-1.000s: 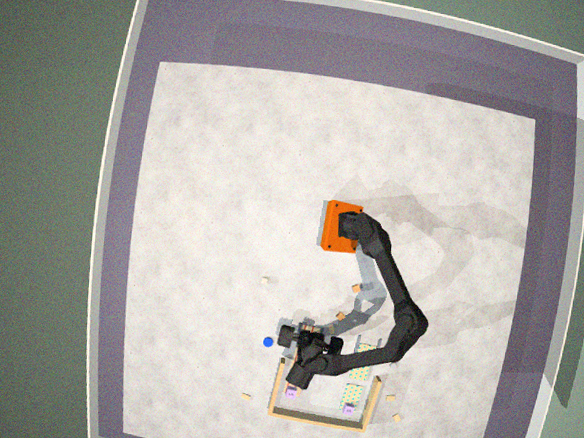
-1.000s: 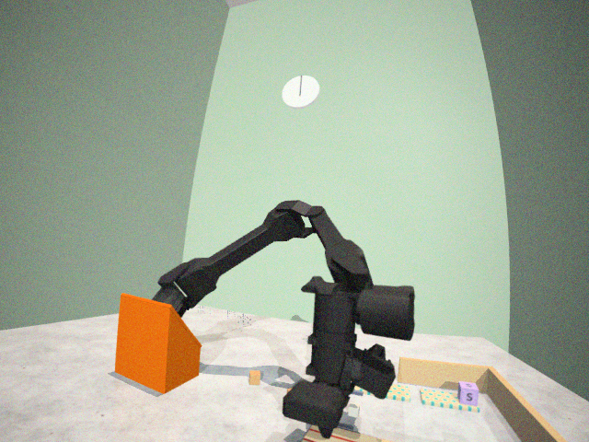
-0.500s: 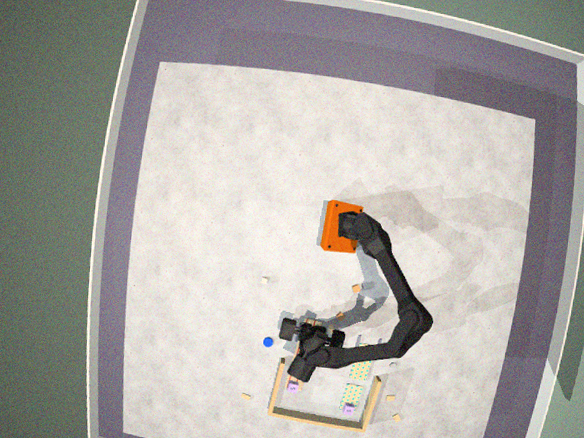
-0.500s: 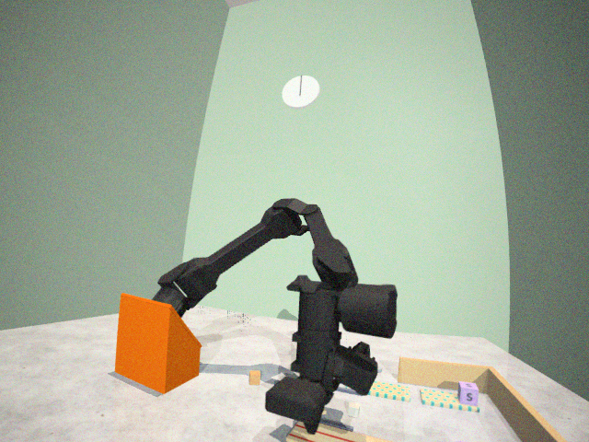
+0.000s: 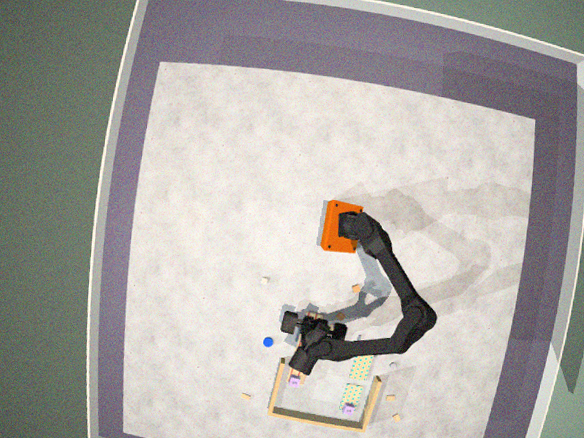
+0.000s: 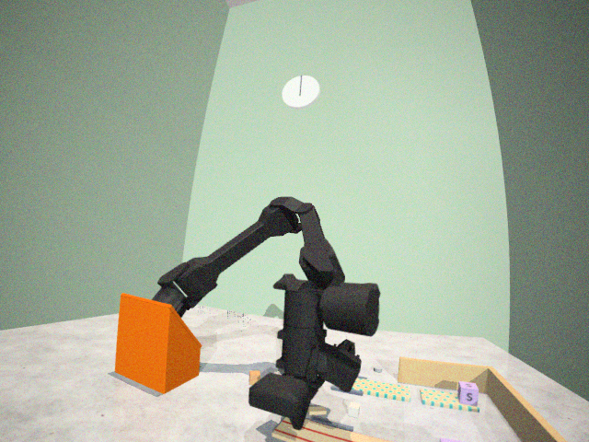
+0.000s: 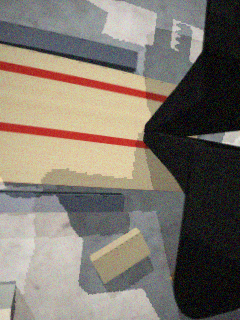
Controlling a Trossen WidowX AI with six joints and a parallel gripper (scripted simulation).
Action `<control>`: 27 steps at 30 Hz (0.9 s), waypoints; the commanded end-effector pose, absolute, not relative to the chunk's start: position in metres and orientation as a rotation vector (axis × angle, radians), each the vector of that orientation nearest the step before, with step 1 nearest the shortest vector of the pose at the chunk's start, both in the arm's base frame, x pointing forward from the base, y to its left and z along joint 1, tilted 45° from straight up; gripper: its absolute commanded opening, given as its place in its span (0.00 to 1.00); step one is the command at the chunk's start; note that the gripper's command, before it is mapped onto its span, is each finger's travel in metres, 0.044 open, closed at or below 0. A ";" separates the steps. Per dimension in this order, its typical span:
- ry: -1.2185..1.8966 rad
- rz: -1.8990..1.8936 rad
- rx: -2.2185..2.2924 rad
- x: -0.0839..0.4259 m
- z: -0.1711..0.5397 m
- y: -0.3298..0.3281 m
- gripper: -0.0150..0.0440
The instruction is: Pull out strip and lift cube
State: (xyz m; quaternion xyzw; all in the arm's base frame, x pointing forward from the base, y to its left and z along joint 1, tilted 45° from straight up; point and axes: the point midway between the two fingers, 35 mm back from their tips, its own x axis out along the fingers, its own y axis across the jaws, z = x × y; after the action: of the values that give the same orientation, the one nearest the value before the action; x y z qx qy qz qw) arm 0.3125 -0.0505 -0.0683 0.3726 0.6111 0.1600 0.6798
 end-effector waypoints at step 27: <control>1.398 0.362 0.842 0.263 -0.072 -0.033 0.25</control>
State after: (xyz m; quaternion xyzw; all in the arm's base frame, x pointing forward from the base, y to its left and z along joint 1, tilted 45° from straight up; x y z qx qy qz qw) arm 0.2760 -0.0399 -0.0680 0.3720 0.6101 0.1599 0.6810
